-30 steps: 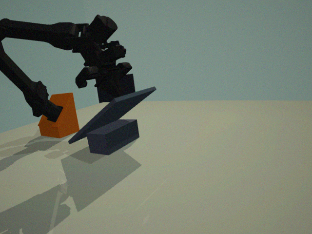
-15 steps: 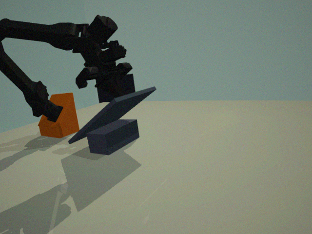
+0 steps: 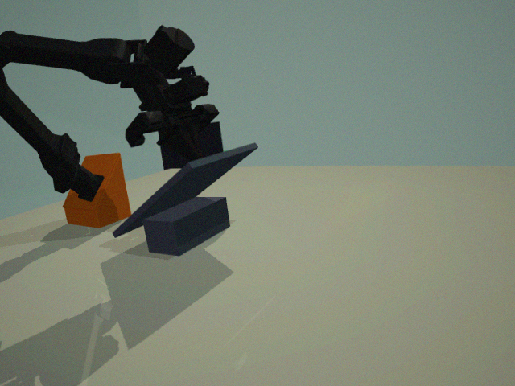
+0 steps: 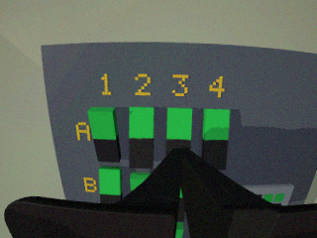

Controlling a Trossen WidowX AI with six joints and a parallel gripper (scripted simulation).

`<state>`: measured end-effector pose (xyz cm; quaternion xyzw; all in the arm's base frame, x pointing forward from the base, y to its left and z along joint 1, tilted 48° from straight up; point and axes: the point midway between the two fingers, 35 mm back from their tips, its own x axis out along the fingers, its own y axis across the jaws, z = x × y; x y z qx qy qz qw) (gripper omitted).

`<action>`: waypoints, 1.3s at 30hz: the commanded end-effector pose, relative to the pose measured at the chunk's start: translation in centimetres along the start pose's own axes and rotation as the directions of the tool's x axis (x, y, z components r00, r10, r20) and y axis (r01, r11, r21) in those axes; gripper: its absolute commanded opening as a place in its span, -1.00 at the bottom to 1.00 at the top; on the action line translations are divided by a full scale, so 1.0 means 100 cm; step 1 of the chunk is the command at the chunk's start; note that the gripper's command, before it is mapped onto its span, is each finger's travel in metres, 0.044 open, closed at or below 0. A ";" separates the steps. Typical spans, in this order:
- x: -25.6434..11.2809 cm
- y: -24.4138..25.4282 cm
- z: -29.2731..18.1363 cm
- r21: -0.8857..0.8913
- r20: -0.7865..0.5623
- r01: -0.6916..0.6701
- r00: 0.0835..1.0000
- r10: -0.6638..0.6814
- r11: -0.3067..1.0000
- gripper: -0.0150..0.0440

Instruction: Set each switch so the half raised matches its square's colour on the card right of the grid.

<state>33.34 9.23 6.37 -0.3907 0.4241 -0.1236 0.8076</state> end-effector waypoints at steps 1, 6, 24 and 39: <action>0.002 0.001 -0.001 -0.006 -0.003 -0.003 1.000 0.003 1.000 -0.49; 0.002 0.001 -0.001 -0.006 -0.003 -0.003 1.000 0.003 1.000 -0.49; 0.001 0.000 0.000 0.000 -0.001 -0.001 1.000 0.001 1.000 -0.49; -0.061 -0.020 0.002 -0.008 -0.032 -0.005 0.999 0.005 1.000 -0.49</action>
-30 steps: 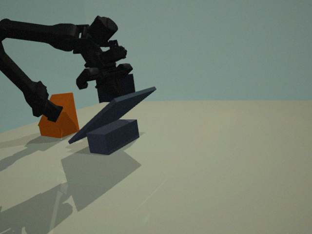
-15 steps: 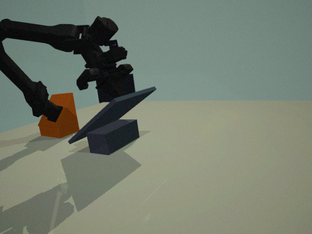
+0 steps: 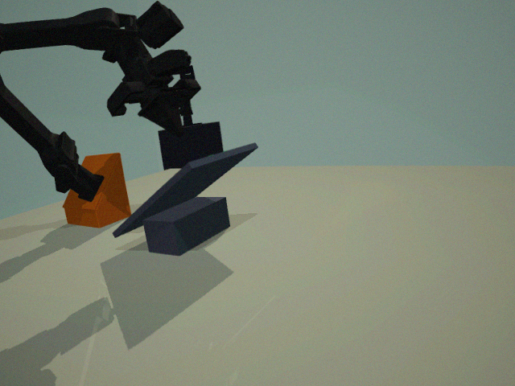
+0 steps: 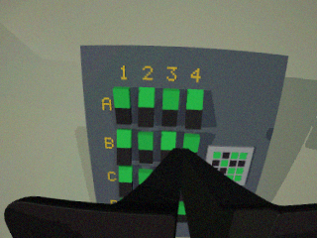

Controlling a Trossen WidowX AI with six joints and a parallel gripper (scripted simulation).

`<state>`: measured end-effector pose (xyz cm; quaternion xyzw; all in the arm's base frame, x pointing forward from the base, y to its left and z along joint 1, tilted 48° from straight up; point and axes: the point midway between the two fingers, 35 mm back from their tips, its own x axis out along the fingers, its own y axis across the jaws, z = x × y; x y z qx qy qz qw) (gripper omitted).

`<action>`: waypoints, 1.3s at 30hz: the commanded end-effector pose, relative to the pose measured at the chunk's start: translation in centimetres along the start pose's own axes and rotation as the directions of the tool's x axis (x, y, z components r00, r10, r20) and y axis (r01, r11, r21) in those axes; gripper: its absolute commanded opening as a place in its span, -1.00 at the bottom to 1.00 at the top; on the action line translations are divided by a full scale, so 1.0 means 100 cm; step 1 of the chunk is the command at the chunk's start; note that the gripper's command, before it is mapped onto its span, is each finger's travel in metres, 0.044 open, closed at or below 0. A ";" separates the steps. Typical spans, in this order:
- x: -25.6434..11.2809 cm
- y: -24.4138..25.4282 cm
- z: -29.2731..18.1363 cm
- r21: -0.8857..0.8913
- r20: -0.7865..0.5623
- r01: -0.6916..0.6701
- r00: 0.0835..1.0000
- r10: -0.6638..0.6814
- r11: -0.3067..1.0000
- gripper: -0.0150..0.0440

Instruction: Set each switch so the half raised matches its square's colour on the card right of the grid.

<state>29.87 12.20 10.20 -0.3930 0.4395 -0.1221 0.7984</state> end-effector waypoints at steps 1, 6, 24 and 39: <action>-0.001 -0.016 0.000 0.008 -0.001 0.005 1.000 -0.005 1.000 -0.49; 0.016 -0.015 0.000 0.009 0.012 0.004 1.000 -0.004 1.000 -0.49; 0.047 -0.017 -0.001 0.009 0.027 0.007 1.000 -0.008 1.000 -0.49; 0.057 -0.017 -0.001 0.009 0.027 0.008 1.000 -0.008 1.000 -0.49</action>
